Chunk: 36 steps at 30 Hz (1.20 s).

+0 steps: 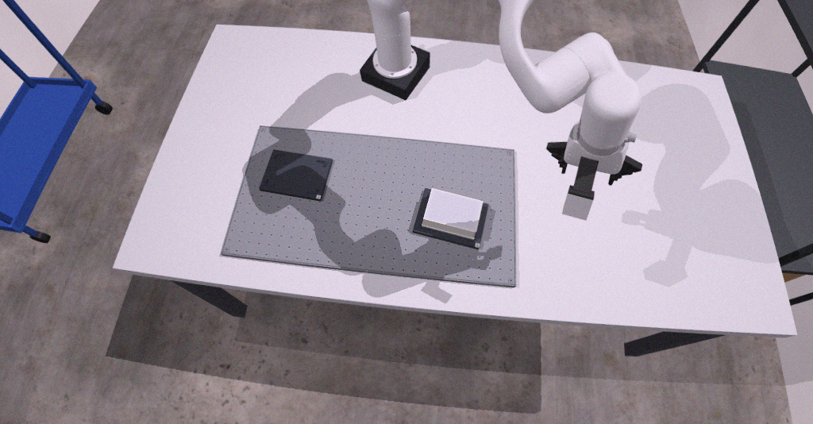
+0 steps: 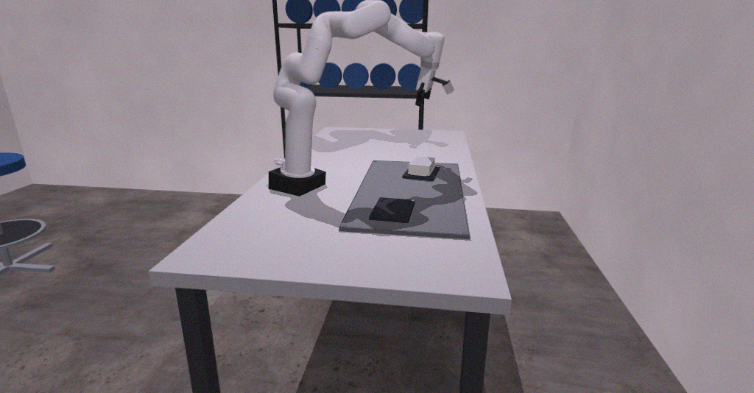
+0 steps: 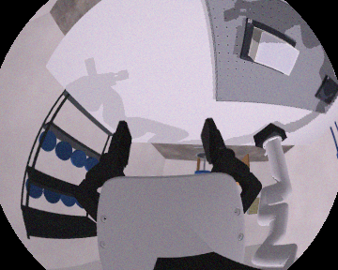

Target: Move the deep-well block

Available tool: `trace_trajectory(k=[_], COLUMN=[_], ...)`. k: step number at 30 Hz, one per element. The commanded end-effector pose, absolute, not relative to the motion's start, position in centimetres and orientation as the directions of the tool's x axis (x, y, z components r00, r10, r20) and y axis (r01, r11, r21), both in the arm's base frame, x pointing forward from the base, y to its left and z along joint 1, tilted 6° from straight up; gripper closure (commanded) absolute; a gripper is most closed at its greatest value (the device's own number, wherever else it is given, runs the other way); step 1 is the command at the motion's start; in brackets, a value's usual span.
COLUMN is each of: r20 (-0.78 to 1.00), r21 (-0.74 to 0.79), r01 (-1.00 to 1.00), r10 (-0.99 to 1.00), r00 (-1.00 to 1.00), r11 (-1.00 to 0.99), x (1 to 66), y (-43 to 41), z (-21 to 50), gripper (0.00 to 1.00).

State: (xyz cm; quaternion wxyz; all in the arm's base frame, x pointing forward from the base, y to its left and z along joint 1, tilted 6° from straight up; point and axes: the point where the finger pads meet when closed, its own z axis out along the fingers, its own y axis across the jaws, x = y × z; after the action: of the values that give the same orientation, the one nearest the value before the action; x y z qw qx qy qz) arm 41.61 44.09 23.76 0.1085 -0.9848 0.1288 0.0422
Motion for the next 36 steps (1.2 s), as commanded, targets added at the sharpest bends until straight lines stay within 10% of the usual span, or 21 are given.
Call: trace_trajectory(k=[1,36], r20=[-0.073,0.082], r21=[-0.209,-0.077], r01=[-0.174,0.433], r10=[-0.162,0.427], r00=[0.984,0.900], r11=[-0.962,-0.898], x=[42.2,45.5], y=[43.1,32.6], z=[23.4,17.7], gripper=[0.00,0.00])
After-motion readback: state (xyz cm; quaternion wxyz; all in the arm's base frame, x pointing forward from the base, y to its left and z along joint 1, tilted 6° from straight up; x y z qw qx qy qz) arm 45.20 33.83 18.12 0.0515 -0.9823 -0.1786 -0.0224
